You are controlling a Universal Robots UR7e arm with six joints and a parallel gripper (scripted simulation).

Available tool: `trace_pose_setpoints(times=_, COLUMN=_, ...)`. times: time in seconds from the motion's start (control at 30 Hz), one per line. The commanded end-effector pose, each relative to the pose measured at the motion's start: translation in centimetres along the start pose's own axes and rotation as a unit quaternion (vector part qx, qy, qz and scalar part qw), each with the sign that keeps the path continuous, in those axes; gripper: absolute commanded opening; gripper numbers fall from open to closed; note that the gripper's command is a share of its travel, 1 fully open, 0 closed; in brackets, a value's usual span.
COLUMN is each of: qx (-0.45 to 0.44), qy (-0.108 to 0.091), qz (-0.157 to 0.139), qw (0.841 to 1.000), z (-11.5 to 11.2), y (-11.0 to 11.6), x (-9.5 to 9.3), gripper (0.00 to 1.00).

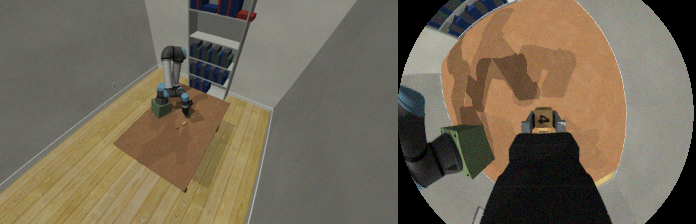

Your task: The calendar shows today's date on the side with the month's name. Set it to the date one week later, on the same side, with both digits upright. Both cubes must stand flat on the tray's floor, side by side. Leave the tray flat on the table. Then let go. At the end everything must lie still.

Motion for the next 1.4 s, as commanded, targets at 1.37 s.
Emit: trace_pose_setpoints(times=1.37, qx=0.001, qy=0.001, qz=0.001, qw=1.000, z=-1.0, y=3.3, x=-5.0, gripper=0.60)
Point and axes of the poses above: the point where the finger pads meet when closed, its own x axis back along the fingers, its own z axis across the jaws, y = z × x, the point moved 8 cm from there along x, back along the fingers, and after that the axes turned 13 degrees about x, right-handed, at the moved point
